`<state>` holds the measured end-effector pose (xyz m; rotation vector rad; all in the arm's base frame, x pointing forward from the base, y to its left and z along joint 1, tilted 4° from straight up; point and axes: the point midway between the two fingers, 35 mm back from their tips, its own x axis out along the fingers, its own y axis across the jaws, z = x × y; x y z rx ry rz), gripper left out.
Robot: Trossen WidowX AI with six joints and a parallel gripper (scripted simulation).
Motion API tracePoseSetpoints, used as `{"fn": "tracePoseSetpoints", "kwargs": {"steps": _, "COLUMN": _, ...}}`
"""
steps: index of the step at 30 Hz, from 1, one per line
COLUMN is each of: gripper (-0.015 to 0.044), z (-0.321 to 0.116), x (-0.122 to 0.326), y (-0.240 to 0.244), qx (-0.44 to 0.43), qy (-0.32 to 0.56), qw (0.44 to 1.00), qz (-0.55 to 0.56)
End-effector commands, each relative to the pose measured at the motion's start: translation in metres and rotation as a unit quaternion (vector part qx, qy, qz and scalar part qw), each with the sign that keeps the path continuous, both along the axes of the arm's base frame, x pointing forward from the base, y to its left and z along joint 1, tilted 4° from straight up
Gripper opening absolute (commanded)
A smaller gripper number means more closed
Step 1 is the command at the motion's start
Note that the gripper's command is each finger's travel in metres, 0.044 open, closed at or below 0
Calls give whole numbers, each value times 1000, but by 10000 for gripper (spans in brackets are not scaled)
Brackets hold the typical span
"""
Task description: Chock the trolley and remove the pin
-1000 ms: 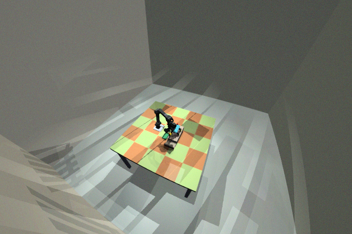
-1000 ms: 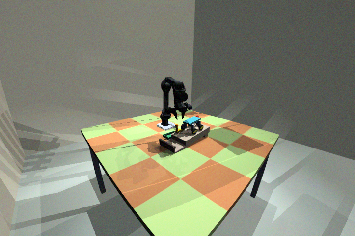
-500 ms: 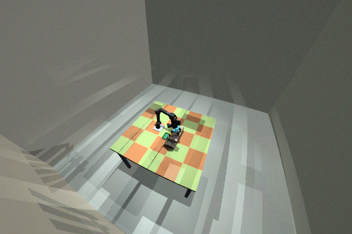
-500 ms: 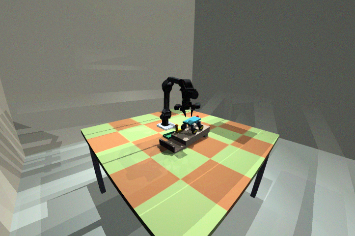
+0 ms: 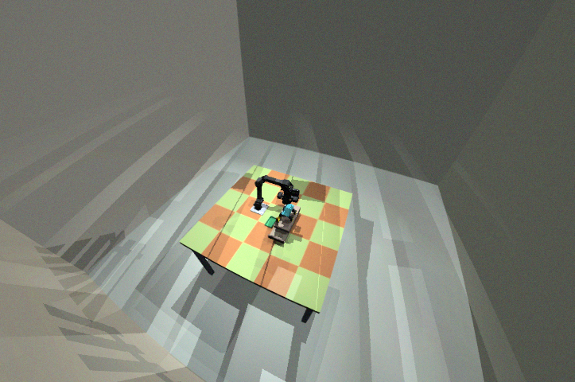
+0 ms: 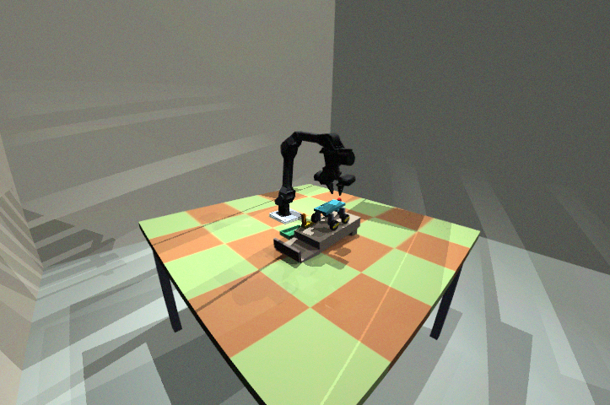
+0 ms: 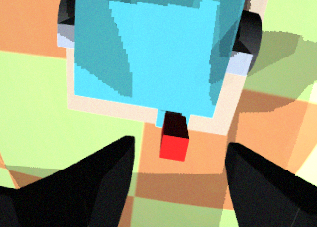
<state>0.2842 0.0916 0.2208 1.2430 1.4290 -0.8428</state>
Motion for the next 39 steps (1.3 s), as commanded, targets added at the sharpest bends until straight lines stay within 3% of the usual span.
{"fn": "tracePoseSetpoints", "kwargs": {"steps": 1, "gripper": 190, "z": 4, "x": -2, "y": 14, "qx": 12, "qy": 19, "qw": 999, "qz": -47}}
{"fn": "tracePoseSetpoints", "kwargs": {"steps": 39, "gripper": 190, "z": -35, "x": 0, "y": 25, "qx": 13, "qy": 19, "qw": 999, "qz": -47}}
